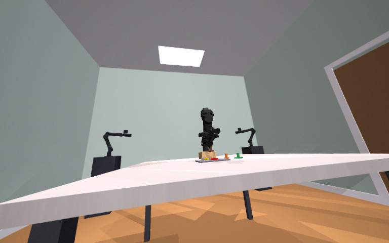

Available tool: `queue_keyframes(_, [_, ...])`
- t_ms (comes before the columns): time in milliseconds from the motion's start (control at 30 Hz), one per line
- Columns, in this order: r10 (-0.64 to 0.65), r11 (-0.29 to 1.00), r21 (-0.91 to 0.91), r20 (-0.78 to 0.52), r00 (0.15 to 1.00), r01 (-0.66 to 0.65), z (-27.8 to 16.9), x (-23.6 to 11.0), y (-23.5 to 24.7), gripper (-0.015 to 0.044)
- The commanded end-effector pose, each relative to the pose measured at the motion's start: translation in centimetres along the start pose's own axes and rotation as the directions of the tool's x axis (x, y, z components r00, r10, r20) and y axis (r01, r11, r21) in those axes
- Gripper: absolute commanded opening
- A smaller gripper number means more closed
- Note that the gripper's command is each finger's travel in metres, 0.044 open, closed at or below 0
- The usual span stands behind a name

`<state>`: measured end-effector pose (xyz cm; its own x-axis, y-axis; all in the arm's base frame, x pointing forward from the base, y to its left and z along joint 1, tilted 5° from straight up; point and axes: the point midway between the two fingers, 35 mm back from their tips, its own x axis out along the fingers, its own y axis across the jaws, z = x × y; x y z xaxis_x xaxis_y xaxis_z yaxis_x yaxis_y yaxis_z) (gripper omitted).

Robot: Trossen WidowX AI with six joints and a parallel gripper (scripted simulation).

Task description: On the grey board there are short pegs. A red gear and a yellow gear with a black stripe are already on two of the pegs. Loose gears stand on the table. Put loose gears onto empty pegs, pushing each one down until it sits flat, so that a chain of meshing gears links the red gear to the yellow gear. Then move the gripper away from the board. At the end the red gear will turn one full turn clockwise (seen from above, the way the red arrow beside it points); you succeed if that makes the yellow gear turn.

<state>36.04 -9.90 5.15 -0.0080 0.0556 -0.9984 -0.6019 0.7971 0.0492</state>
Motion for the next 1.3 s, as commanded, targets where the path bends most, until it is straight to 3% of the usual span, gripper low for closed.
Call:
queue_keyframes(0, [-0.003, 1.0, -0.003, -0.003, 1.0, 0.003, -0.7, 0.5, -0.9, 0.0])
queue_keyframes(800, [-0.003, 1.0, -0.011, -0.003, 1.0, 0.003, -0.8, 0.3, -1.0, 0.0])
queue_keyframes(1267, [-0.002, 0.974, -0.224, -0.003, 1.0, 0.002, -0.9, 2.2, -1.0, 0.0])
